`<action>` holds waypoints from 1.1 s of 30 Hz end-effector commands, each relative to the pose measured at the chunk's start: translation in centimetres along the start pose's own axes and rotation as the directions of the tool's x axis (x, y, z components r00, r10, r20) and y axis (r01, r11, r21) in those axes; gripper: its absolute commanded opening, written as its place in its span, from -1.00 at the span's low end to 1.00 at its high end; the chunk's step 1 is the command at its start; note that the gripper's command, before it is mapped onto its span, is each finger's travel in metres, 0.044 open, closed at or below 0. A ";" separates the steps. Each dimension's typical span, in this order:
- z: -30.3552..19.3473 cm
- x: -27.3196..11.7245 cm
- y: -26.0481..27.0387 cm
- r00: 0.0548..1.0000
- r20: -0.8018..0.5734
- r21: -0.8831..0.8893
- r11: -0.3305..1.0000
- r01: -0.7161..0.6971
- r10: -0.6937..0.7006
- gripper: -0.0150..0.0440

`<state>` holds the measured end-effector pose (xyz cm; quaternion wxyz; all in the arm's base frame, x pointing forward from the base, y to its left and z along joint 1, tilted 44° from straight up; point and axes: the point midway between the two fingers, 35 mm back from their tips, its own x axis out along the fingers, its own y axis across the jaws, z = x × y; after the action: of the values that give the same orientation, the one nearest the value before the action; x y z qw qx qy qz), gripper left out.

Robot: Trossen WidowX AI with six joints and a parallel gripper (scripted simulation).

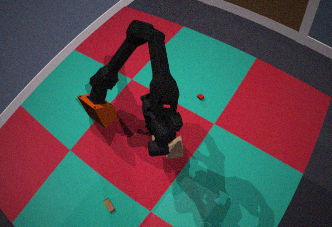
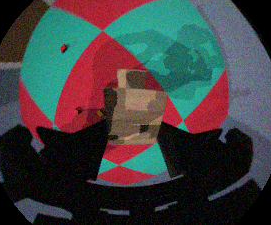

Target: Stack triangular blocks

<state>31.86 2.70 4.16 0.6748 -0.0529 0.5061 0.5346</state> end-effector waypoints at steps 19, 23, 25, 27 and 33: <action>2.2 5.4 0.2 1.000 0.012 0.002 1.000 -0.008 0.008 -0.49; 2.2 5.4 0.2 1.000 0.012 0.004 1.000 -0.008 0.008 -0.49; 2.2 5.4 0.2 1.000 0.012 0.004 1.000 -0.008 0.008 -0.49; 2.2 5.4 0.2 1.000 0.012 0.004 1.000 -0.008 0.008 -0.49; 2.2 5.4 0.2 1.000 0.014 0.006 1.000 -0.009 0.009 -0.49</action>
<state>32.59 7.70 1.32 0.6754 -0.0490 0.5034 0.5367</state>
